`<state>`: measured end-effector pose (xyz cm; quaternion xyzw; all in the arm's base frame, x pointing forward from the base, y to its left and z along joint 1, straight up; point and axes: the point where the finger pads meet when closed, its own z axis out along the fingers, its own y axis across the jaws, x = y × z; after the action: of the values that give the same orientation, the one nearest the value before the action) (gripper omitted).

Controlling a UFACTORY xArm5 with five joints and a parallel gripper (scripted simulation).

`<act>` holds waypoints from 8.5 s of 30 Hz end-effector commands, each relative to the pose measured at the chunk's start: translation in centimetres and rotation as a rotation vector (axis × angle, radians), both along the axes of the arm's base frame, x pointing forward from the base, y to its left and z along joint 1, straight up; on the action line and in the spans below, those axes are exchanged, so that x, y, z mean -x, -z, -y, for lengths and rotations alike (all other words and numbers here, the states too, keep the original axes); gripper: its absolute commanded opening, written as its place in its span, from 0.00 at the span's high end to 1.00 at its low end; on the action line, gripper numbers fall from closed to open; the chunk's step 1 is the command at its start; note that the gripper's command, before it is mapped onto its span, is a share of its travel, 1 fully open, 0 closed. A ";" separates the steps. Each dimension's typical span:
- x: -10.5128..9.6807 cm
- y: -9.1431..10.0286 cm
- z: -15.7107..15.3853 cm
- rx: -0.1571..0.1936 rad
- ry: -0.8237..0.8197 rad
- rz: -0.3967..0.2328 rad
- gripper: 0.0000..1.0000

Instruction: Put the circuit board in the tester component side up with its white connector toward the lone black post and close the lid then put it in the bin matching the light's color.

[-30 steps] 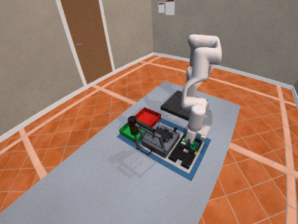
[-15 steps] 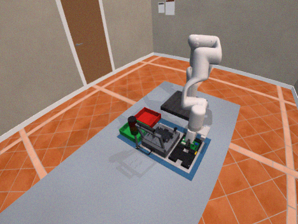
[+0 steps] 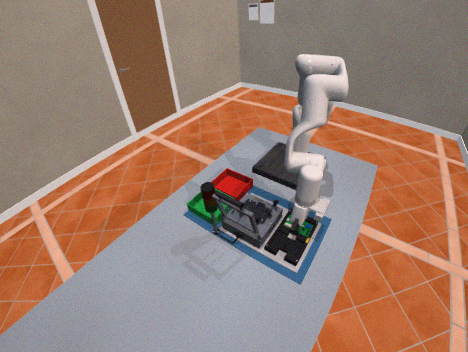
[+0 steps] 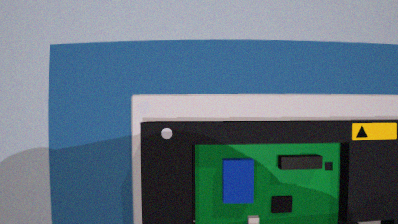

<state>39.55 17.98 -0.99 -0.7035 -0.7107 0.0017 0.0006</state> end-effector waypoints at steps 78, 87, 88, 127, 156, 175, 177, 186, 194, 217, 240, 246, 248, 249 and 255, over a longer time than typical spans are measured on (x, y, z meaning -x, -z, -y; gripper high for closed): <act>-0.1 -3.2 -0.1 -0.001 0.000 0.003 0.21; -0.1 -5.9 -0.1 -0.001 0.000 0.003 0.21; -0.1 -6.4 -0.1 -0.001 0.000 0.003 0.21; -0.1 -10.1 -0.1 -0.001 -0.038 0.003 0.21; -0.1 -10.1 -0.1 -0.002 -0.547 0.002 0.21; -0.1 -10.1 -0.1 -0.003 -1.039 0.002 0.21; -0.1 -10.1 -0.1 -0.003 -1.094 0.002 0.21; -0.1 -10.1 -0.1 -0.004 -1.318 0.001 0.21; -0.1 -10.1 -0.1 -0.004 -1.538 0.001 0.21; -0.1 -10.1 -0.1 -0.005 -2.129 0.000 0.21; -0.1 -10.1 -0.1 -0.006 -2.729 -0.002 0.21; -0.1 -10.1 -0.1 -0.006 -2.858 -0.002 0.21; -0.1 -10.1 -0.1 -0.006 -2.880 -0.002 0.21; -0.1 -10.1 -0.1 -0.006 -2.902 -0.002 0.21; -0.1 -10.1 -0.1 -0.006 -3.010 -0.002 0.21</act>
<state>39.55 17.99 8.98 0.6311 -0.7757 -0.0006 0.0021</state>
